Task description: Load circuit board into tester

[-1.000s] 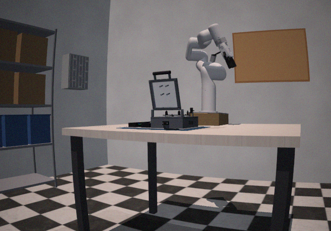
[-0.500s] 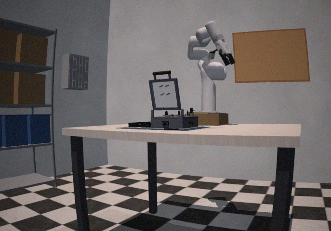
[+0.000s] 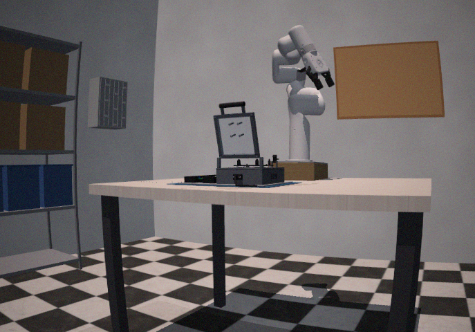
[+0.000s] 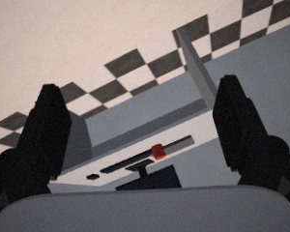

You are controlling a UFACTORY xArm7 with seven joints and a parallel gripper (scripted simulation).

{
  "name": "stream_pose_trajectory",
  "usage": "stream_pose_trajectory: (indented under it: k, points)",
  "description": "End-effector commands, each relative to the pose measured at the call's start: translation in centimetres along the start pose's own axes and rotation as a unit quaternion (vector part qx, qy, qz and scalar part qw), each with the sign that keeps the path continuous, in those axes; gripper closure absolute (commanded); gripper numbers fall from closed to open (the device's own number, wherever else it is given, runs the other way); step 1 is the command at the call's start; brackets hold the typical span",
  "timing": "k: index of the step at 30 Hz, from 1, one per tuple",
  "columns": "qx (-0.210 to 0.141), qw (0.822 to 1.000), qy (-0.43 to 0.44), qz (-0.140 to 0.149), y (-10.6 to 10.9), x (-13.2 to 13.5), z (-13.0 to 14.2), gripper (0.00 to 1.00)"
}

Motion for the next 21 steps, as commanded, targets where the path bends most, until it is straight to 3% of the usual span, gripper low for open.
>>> stream_pose_trajectory:
  k: [1,5,7,20,21]
  points:
    - [-0.001,1.000,-0.011,-0.001,0.3,-0.2,0.2,0.00]
    - [-0.001,1.000,-0.011,-0.001,0.3,-0.2,0.2,0.00]
    - [-0.013,0.996,-0.092,-0.006,2.2,-2.5,0.7,0.00]
    - [-0.014,0.995,-0.096,-0.006,2.3,-2.6,0.7,0.00]
    - [-0.020,0.990,-0.141,-0.009,3.2,-3.9,1.0,0.00]
Point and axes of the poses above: the point where the finger pads meet when closed, its own y axis back along the fingers, its own x axis across the jaws, z = x × y, the point moved 8 cm from there along y, back along the fingers, and after that the axes turned 12 degrees about -y, right-handed, at the moved point
